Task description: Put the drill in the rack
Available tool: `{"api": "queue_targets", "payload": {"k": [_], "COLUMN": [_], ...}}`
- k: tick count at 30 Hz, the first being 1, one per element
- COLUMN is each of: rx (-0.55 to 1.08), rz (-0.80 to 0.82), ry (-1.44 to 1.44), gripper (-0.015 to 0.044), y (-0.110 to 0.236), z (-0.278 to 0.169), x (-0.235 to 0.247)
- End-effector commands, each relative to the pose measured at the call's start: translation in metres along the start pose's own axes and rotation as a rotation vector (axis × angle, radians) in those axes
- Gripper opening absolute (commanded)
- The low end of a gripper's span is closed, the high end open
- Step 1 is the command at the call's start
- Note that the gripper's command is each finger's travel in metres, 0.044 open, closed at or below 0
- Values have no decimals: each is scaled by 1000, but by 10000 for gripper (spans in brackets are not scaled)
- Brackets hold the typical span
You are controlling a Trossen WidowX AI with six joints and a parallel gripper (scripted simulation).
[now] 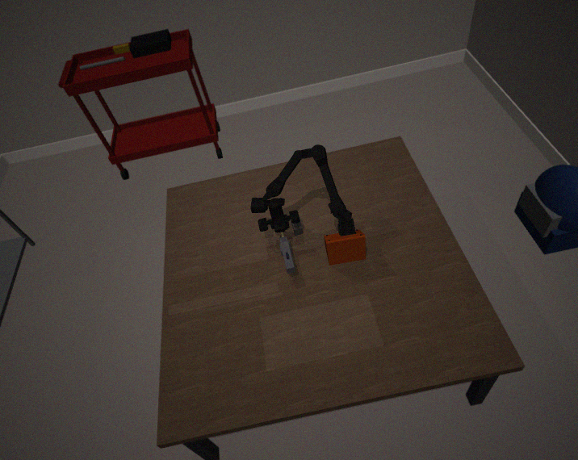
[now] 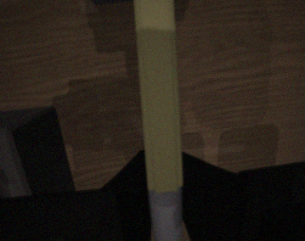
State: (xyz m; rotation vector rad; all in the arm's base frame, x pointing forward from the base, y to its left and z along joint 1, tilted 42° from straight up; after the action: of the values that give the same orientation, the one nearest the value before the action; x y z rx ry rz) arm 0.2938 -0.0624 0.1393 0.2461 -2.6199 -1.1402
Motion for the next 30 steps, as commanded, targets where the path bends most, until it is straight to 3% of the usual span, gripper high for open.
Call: {"api": "queue_targets", "payload": {"k": [1, 30], "rx": [-1, 2], "rz": [-6, -6], "ry": [2, 1], "gripper": [0, 0], "y": [2, 3], "z": [-6, -40], "x": [0, 9]}}
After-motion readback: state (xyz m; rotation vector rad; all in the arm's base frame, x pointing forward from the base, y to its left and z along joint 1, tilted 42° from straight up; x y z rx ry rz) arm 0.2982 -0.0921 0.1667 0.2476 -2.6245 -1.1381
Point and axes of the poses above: the point midway between the two fingers, 35 mm back from their tips, its own y axis back along the fingers, its own x axis across the jaws, z = x × y, the point moved 10 cm from there along y, back along the fingers, and after that the axes turned 12 degrees about y, right-handed, at the moved point
